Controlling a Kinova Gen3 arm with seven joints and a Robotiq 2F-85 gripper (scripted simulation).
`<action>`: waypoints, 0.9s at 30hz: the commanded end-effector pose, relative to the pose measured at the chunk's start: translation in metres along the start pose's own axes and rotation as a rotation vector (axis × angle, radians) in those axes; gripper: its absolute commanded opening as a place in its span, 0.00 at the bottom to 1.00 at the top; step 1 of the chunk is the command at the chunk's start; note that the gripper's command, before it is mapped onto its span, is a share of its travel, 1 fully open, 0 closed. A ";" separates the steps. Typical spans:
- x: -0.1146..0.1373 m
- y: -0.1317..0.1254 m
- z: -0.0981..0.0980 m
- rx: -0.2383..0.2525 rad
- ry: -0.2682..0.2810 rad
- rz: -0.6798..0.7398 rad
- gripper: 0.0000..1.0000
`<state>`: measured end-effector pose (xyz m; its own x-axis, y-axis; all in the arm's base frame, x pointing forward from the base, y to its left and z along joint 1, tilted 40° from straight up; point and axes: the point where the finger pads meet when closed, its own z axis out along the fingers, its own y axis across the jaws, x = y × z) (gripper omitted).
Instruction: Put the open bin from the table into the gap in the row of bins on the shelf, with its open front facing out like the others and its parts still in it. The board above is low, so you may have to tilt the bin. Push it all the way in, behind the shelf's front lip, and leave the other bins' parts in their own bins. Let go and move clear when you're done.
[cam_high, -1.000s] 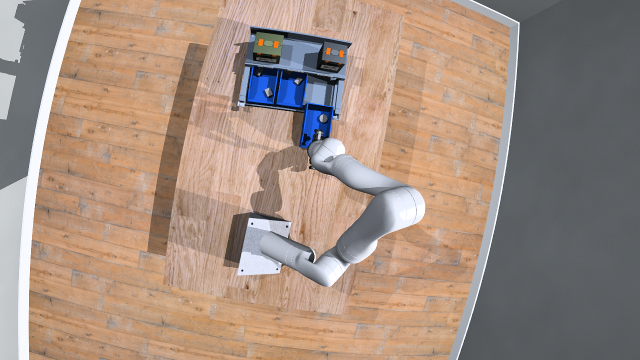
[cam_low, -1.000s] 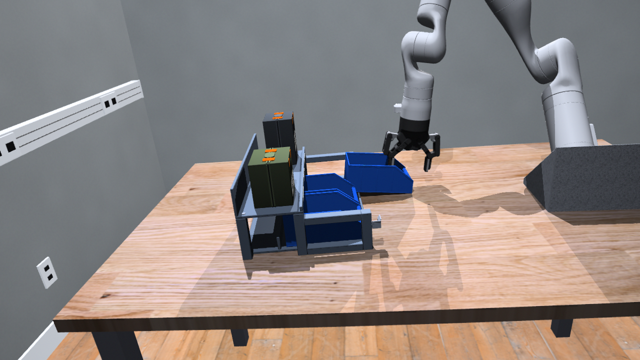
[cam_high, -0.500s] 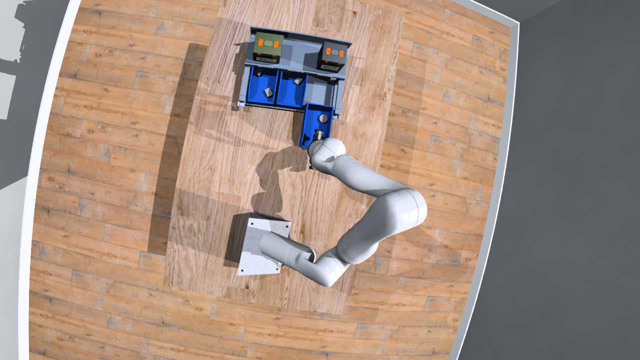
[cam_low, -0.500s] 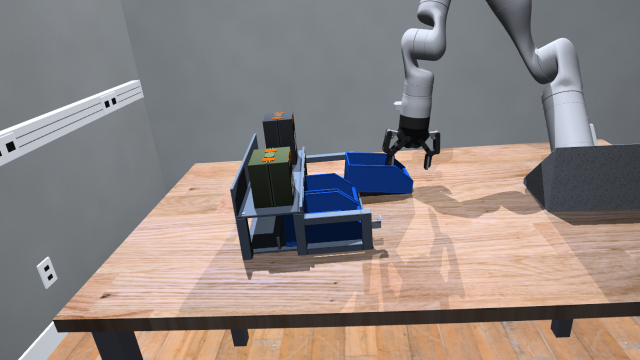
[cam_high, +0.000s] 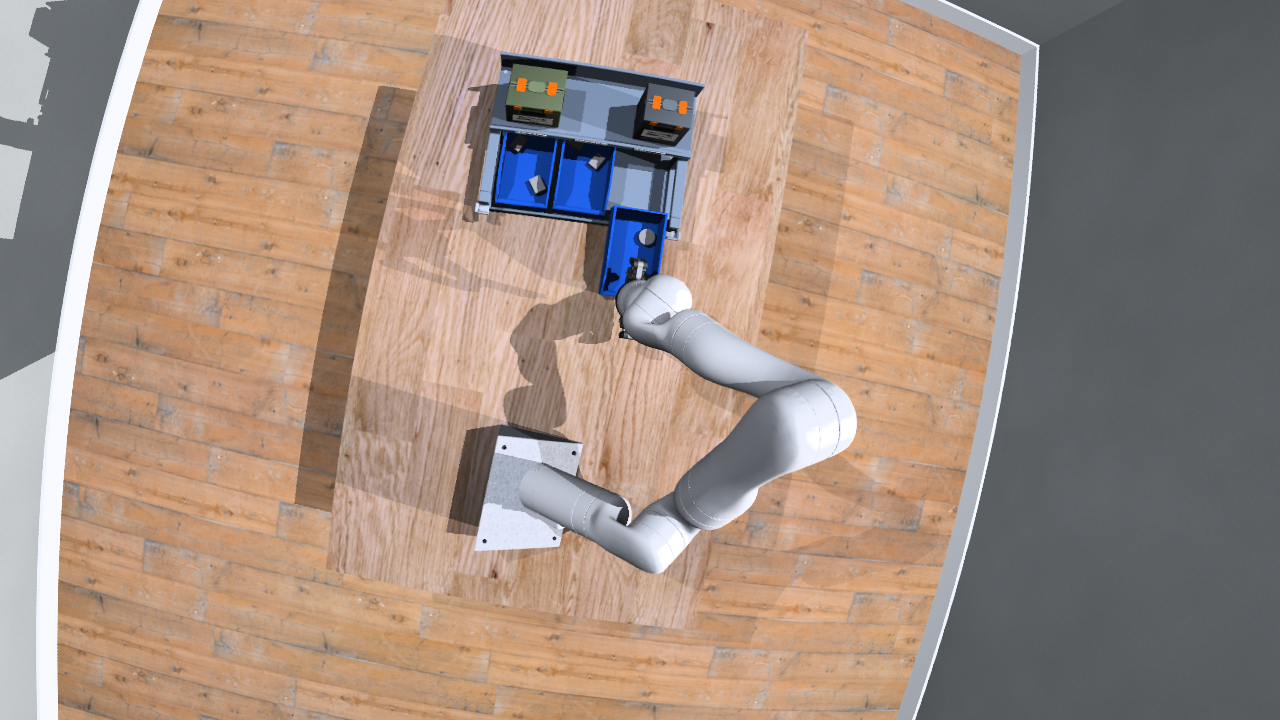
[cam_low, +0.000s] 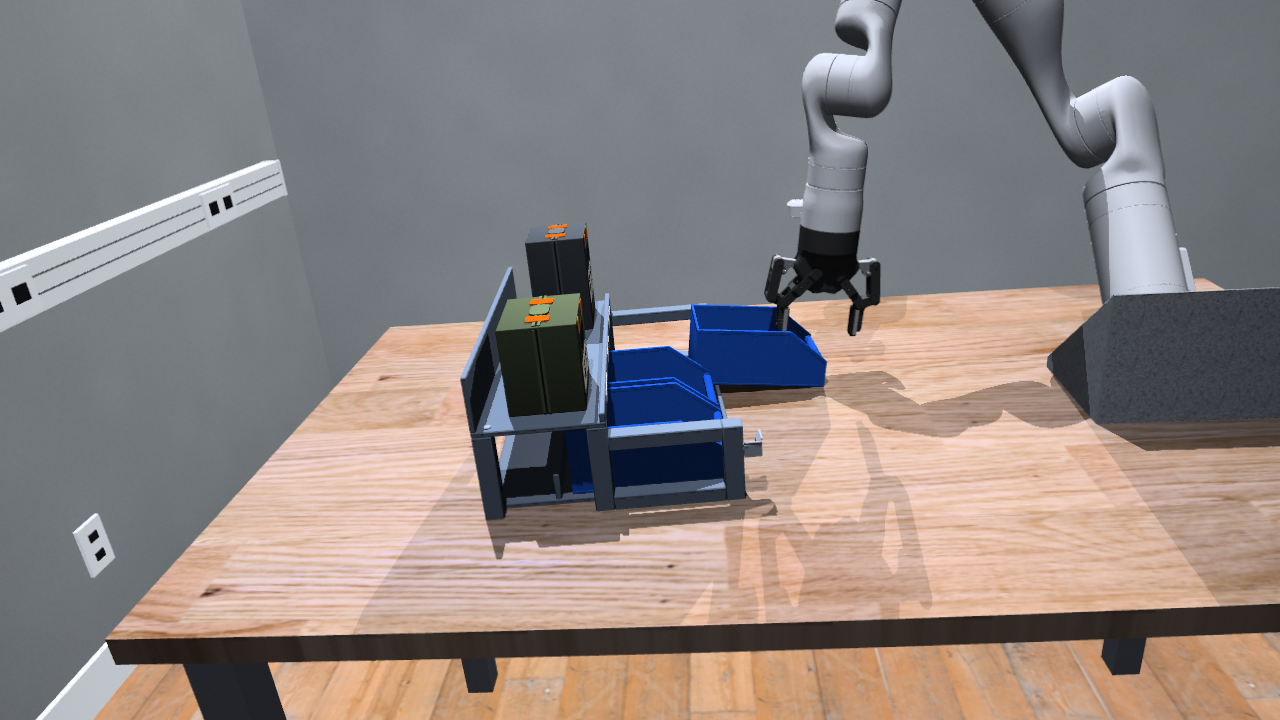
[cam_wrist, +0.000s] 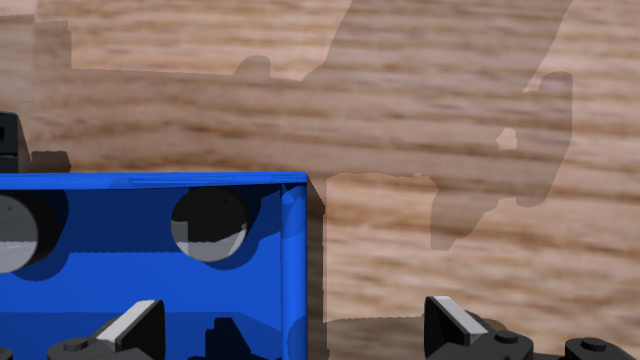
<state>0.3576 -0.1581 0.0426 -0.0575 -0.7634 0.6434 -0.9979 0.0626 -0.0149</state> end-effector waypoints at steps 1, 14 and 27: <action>0.000 -0.001 -0.001 0.001 -0.001 0.000 1.00; 0.000 -0.001 -0.003 0.001 -0.001 0.000 1.00; 0.000 -0.001 0.007 0.001 -0.001 0.000 1.00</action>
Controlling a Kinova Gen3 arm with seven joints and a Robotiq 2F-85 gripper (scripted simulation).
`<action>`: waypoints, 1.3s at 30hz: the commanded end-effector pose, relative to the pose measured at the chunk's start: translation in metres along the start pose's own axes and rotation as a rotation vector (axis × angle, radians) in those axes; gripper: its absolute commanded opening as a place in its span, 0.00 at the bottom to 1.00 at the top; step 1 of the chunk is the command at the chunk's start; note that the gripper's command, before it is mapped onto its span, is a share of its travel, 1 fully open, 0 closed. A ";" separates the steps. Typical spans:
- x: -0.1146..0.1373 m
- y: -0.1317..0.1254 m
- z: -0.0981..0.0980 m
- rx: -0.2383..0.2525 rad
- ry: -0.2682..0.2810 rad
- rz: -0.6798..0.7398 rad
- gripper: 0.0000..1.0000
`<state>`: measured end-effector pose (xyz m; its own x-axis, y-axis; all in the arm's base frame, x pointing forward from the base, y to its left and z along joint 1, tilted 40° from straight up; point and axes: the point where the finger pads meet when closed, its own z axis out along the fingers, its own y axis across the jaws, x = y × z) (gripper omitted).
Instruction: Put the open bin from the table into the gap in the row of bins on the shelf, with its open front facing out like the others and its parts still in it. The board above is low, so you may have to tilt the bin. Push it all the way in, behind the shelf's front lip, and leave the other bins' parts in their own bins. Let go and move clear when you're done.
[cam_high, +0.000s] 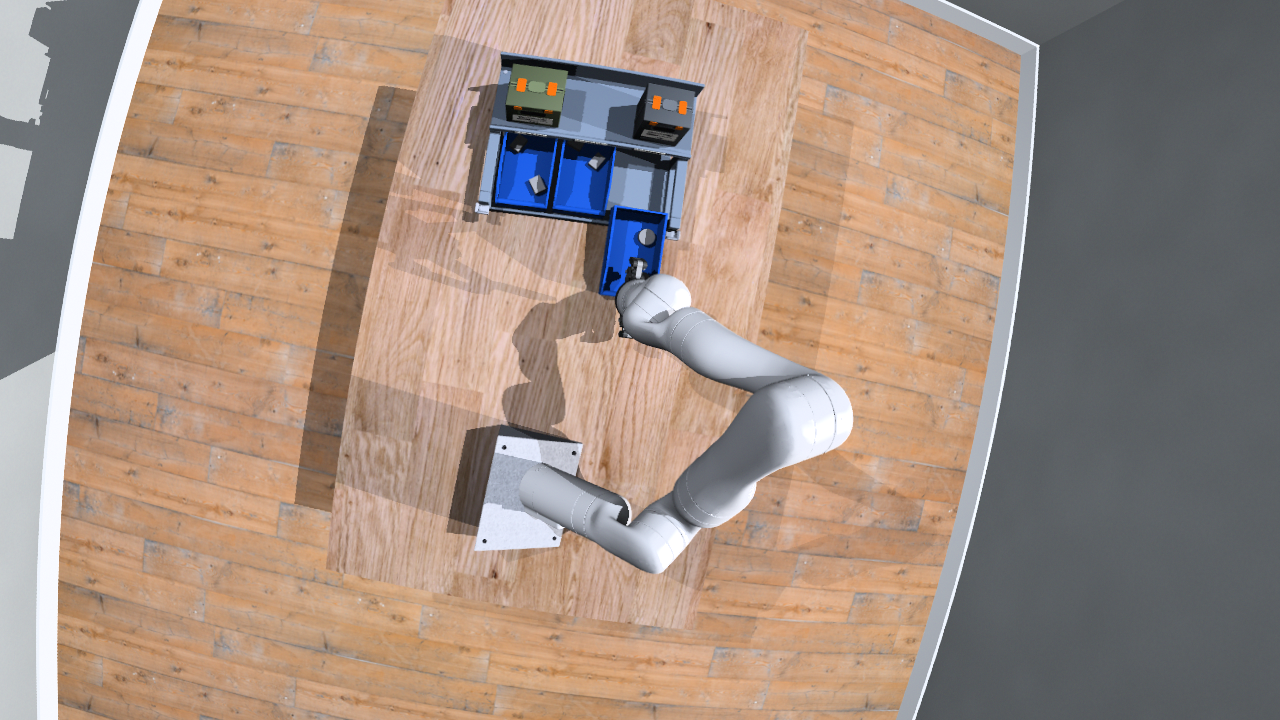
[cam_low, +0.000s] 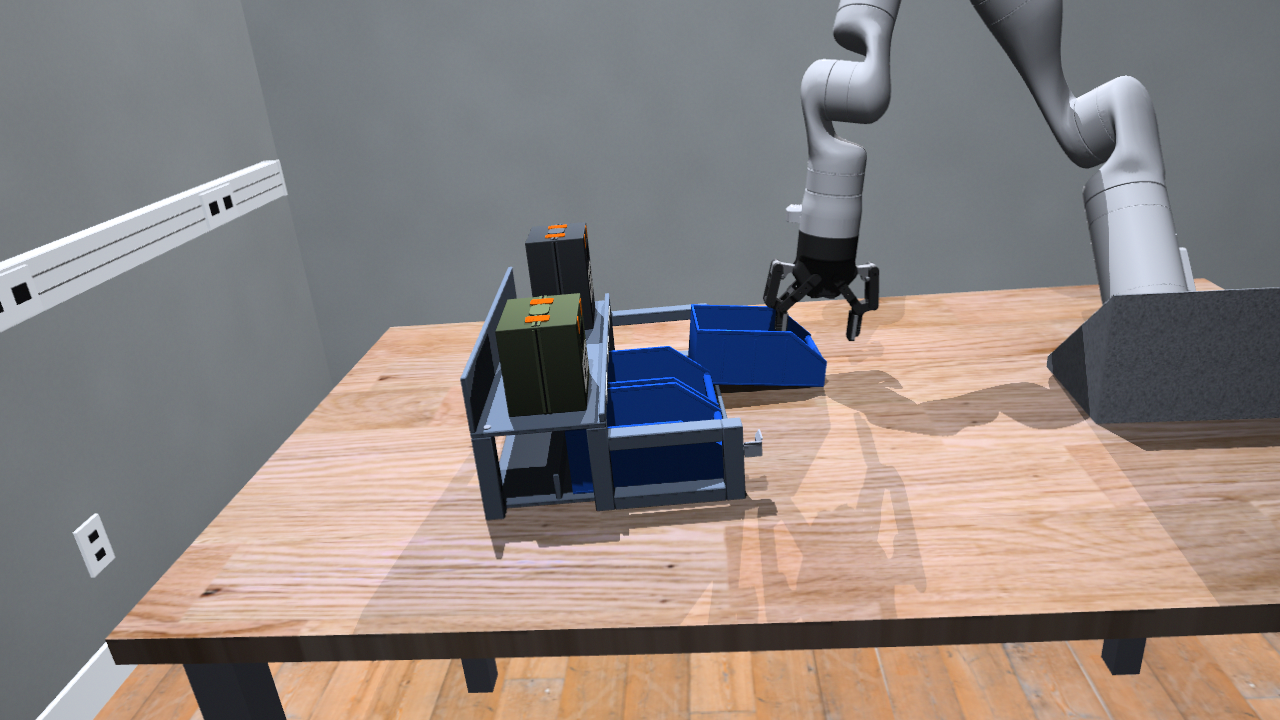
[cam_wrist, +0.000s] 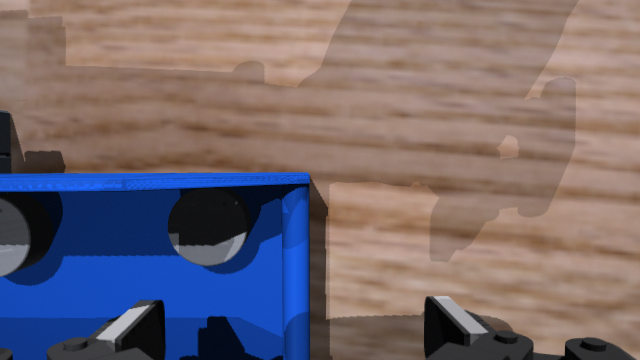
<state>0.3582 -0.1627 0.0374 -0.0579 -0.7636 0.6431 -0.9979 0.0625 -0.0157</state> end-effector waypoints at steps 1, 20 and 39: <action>0.000 0.000 0.000 0.001 0.000 -0.001 1.00; 0.000 0.000 0.010 0.001 0.000 -0.001 1.00; 0.000 0.000 0.014 0.001 0.000 -0.001 1.00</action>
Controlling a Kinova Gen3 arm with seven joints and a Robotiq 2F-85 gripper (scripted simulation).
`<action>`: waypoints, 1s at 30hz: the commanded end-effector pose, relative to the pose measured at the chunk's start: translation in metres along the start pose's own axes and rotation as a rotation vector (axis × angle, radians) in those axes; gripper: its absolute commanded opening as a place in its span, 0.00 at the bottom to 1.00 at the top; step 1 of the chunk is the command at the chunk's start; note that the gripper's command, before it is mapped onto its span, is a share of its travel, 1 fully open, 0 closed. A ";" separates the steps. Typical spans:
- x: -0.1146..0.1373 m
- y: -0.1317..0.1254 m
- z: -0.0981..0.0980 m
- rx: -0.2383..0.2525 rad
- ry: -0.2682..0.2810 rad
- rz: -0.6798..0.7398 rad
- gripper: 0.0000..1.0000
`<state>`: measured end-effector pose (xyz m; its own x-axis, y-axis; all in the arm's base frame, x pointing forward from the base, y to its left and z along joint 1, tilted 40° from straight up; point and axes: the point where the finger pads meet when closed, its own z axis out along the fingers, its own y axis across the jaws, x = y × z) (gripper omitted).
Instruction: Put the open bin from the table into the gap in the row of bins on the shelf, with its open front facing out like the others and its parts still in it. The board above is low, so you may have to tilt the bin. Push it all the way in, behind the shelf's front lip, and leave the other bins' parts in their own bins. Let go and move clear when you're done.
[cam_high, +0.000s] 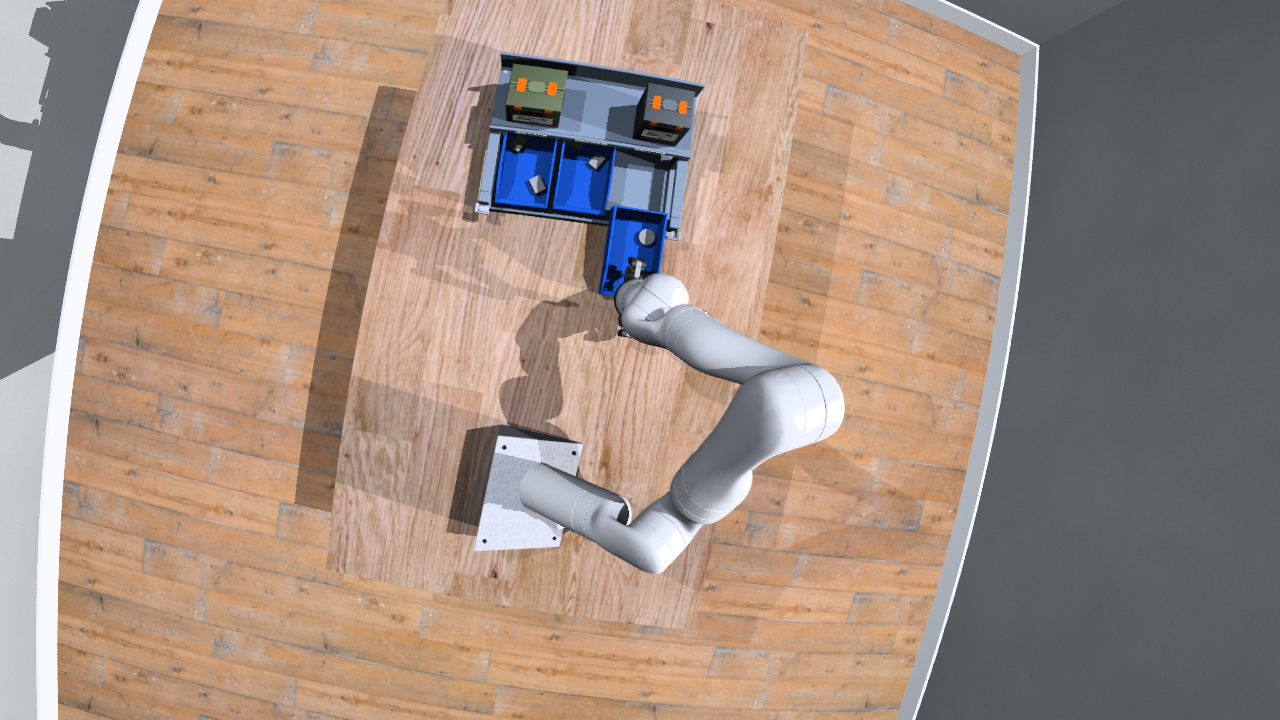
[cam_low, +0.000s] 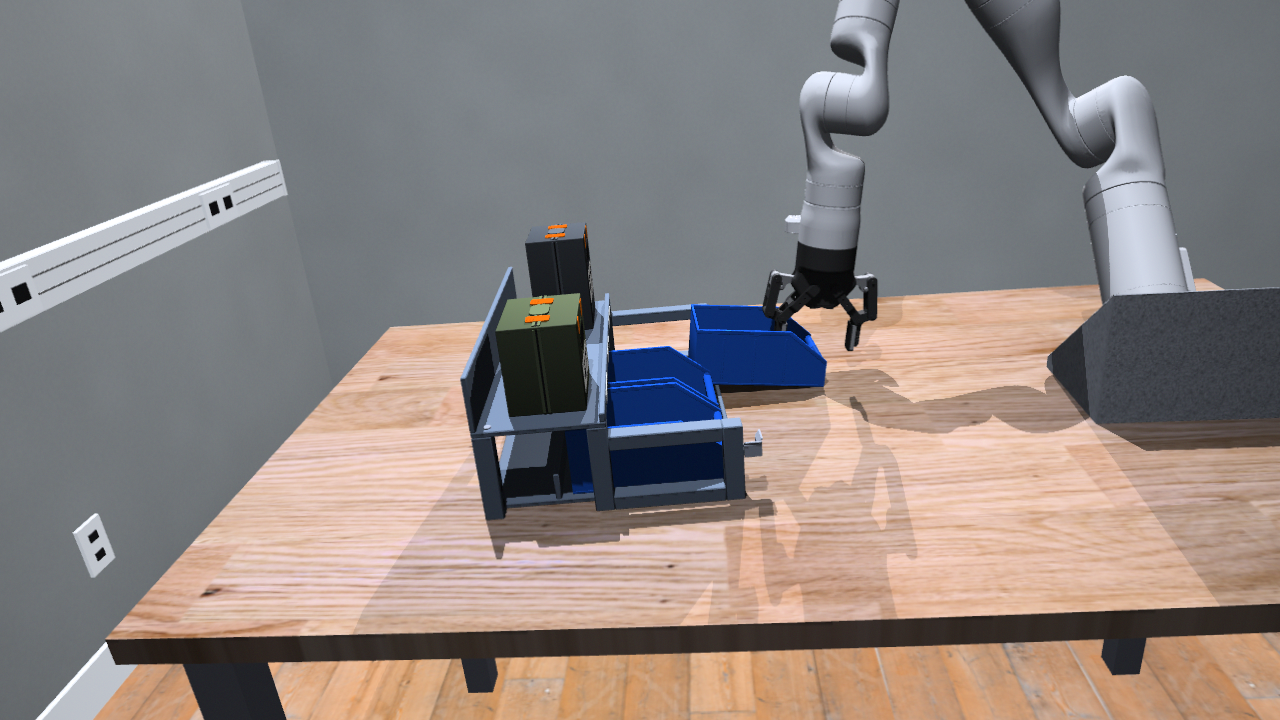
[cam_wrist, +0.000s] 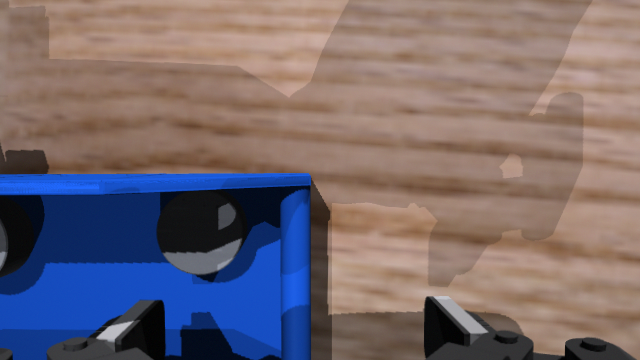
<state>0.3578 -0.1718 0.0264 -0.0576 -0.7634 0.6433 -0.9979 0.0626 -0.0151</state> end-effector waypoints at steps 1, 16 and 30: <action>0.000 0.000 0.000 0.001 0.000 0.000 1.00; 0.000 0.000 -0.001 0.001 0.000 0.000 1.00; 0.000 0.000 -0.001 0.001 0.000 0.000 0.10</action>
